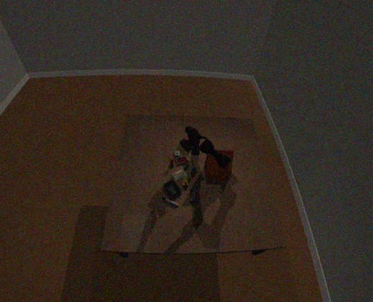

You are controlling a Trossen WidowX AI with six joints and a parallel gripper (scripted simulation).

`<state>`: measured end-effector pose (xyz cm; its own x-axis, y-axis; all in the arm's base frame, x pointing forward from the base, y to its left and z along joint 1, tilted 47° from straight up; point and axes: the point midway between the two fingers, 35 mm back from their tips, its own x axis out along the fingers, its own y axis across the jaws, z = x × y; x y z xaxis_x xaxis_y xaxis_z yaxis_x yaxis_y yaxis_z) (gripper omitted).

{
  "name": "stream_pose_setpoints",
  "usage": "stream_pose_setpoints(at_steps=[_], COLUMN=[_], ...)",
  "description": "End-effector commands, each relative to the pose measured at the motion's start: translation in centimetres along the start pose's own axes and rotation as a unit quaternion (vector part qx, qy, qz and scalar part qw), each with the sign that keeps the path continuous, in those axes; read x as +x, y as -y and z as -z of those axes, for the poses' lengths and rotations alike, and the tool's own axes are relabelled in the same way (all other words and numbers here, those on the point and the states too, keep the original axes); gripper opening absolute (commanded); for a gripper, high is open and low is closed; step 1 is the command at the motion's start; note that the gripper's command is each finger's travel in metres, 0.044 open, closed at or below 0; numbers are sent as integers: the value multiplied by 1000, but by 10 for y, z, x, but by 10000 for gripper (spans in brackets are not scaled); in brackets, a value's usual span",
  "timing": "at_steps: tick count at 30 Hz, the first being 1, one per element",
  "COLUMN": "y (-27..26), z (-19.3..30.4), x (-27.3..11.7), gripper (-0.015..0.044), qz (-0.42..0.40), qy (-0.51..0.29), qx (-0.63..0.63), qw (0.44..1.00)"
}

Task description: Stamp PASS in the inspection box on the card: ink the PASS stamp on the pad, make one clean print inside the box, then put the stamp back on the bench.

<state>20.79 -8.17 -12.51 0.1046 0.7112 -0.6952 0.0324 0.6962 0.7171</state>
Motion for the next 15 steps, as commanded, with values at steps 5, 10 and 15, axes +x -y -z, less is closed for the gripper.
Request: stream_pose_setpoints(at_steps=[5,10,15], y=[0,0,0], z=[1,1,1], x=[-4,-7,-9], gripper=[0,0,0], qz=[1,2,2], qy=[-2,-2,-2], qx=[-2,-2,-2], qw=[1000,1000,1000])
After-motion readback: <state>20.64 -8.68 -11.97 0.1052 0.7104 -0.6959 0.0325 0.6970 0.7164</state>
